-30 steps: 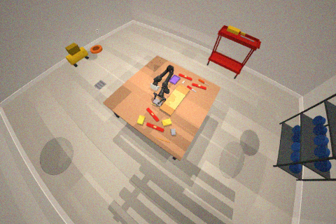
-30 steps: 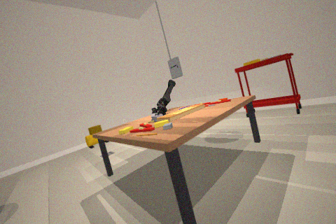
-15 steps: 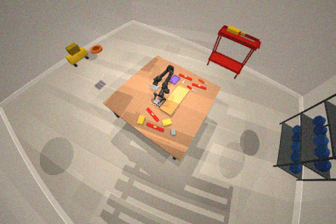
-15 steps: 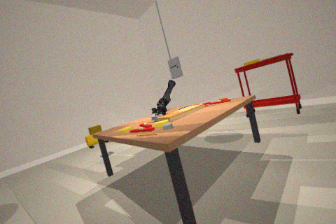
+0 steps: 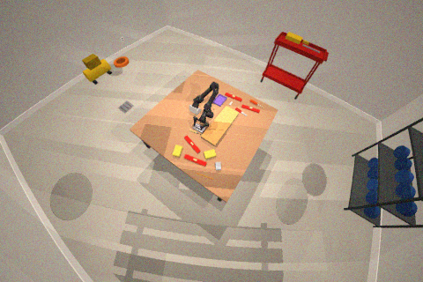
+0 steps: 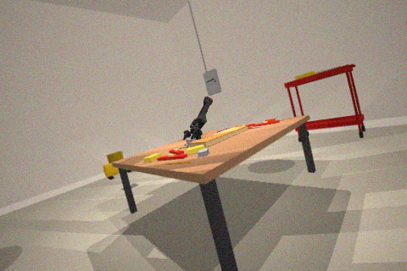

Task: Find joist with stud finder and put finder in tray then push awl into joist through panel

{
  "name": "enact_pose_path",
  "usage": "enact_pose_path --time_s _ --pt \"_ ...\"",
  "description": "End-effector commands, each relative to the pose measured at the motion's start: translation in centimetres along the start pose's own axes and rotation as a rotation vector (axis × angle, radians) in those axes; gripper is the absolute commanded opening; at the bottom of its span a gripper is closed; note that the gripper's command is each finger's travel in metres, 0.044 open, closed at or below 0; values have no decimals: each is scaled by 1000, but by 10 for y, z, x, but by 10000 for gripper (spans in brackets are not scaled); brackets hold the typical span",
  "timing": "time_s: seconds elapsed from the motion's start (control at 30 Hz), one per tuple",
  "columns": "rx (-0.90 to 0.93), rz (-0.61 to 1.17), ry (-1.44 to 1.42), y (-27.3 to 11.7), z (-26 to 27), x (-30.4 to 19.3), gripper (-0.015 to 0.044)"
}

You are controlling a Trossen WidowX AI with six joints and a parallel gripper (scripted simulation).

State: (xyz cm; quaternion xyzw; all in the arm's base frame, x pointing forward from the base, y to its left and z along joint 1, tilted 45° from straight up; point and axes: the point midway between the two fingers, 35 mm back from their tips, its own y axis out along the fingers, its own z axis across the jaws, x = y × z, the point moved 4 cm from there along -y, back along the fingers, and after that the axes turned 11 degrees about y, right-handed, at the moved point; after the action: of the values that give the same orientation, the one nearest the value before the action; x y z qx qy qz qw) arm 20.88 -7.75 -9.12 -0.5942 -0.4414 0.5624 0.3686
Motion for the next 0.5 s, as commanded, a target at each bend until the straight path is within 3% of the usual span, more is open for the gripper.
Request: enact_pose_path --time_s 0.0,0.47 --pt "0 0 0 -1 0 0 440" --pt "0 -1 0 -12 -1 0 440"
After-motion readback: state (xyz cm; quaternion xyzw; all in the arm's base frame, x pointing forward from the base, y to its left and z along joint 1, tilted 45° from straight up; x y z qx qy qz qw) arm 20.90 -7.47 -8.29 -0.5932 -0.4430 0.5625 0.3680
